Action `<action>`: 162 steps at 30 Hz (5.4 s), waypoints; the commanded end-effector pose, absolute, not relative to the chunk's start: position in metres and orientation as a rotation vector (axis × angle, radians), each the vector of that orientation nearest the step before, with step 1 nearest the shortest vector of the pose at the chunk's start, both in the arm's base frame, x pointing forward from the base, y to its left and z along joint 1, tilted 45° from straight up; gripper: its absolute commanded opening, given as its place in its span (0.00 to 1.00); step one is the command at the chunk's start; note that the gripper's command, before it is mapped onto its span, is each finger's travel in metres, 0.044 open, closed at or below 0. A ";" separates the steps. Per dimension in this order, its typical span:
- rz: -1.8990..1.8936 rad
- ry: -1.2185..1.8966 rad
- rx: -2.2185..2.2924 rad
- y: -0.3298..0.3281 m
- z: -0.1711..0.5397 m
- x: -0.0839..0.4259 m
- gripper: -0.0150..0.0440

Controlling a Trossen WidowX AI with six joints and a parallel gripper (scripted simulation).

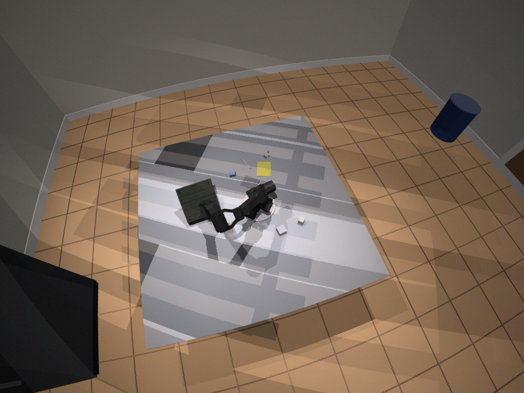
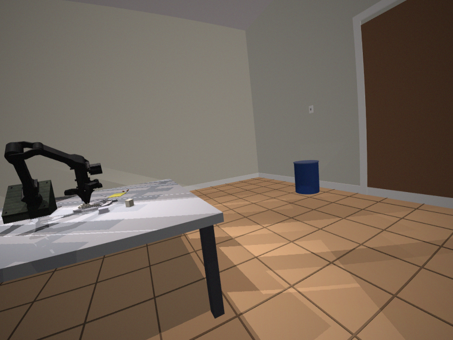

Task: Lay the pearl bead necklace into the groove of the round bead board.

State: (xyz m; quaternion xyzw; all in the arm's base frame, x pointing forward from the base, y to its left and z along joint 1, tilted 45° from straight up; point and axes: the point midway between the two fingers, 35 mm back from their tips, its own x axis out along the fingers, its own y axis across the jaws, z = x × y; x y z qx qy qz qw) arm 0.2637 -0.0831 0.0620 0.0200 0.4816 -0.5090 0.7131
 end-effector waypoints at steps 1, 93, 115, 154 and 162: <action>-1.123 1.077 0.044 -0.074 0.053 0.261 0.25; -1.126 1.078 0.042 -0.024 0.002 0.238 1.00; -0.629 1.466 -0.523 -0.040 0.031 0.231 0.47; 0.559 1.753 -1.652 -0.069 0.067 0.219 0.46; 0.558 1.753 -1.644 -0.071 0.063 0.220 0.46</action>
